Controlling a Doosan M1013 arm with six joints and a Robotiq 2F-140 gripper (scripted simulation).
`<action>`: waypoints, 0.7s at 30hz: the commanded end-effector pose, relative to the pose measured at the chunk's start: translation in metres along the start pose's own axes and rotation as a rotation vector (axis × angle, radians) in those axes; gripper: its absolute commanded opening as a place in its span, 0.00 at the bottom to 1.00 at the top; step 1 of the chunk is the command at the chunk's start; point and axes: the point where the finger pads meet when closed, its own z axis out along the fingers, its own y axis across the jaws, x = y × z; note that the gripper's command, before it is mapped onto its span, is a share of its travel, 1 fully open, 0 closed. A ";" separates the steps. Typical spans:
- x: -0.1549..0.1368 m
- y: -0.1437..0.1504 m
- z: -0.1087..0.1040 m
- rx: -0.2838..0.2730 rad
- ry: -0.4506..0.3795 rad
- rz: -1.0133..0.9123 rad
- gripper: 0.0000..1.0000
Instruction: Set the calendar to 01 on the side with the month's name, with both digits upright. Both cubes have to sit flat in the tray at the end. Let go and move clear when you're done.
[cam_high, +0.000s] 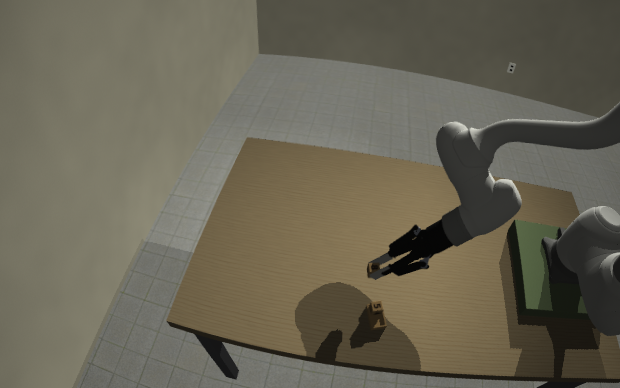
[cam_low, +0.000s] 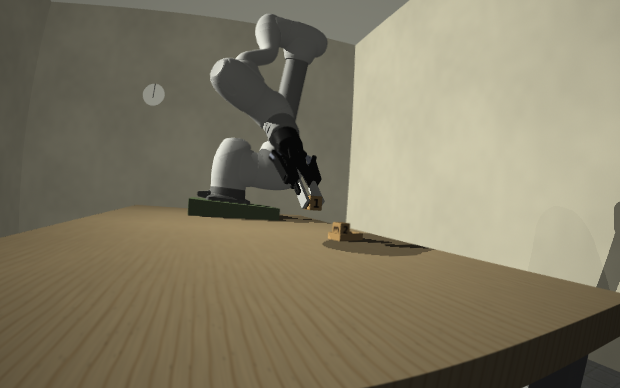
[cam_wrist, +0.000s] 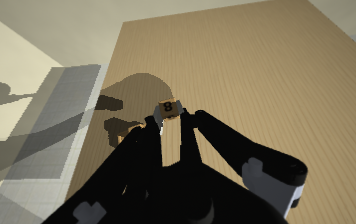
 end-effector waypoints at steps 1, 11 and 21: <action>0.001 -0.001 0.000 0.005 -0.001 0.000 0.25; 0.004 -0.010 0.001 0.032 -0.007 0.002 0.25; 0.008 -0.029 0.002 0.088 -0.038 0.006 0.25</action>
